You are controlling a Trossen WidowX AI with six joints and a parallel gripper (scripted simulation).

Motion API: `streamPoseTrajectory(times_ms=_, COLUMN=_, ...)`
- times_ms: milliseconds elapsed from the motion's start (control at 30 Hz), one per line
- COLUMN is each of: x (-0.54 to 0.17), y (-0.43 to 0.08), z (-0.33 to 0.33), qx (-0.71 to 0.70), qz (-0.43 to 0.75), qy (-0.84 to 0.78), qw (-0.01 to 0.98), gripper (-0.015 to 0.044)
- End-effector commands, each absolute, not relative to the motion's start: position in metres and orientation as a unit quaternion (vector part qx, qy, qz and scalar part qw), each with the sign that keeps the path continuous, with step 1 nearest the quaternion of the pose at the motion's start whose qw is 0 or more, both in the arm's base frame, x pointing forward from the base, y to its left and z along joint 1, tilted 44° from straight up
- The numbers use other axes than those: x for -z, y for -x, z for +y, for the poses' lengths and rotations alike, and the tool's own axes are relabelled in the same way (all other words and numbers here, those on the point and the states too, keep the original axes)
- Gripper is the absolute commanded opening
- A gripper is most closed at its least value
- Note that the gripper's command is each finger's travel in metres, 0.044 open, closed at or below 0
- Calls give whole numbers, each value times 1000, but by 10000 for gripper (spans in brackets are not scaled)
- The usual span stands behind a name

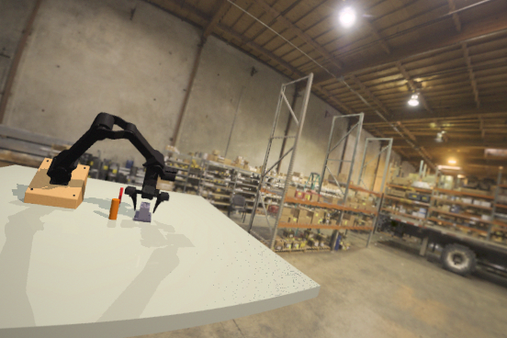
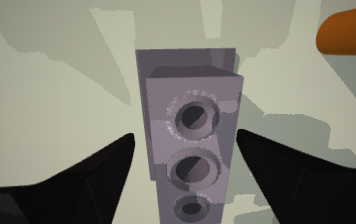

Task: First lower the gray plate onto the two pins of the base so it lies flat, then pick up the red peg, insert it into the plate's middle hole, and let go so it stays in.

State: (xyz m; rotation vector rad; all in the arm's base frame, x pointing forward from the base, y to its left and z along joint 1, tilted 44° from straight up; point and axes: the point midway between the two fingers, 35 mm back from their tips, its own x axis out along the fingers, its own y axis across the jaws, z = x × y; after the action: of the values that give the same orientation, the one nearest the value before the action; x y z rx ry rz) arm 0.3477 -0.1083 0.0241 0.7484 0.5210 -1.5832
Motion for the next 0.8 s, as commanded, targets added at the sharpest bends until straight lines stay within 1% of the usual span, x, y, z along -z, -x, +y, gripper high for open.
streamPoseTrajectory(times_ms=0, x=-25, y=-348, z=-108, qx=686, qz=225, qy=-325, qw=610, gripper=440)
streamPoseTrajectory(times_ms=133, x=-31, y=-350, z=-101, qx=686, qz=225, qy=-326, qw=610, gripper=440)
streamPoseTrajectory(times_ms=300, x=-90, y=-356, z=-42, qx=685, qz=228, qy=-326, qw=610, gripper=440)
streamPoseTrajectory(times_ms=400, x=-108, y=-353, z=-26, qx=686, qz=228, qy=-323, qw=611, gripper=440)
streamPoseTrajectory(times_ms=600, x=-105, y=-356, z=-23, qx=685, qz=231, qy=-322, qw=612, gripper=440)
streamPoseTrajectory(times_ms=767, x=-55, y=-331, z=38, qx=655, qz=302, qy=-271, qw=638, gripper=440)
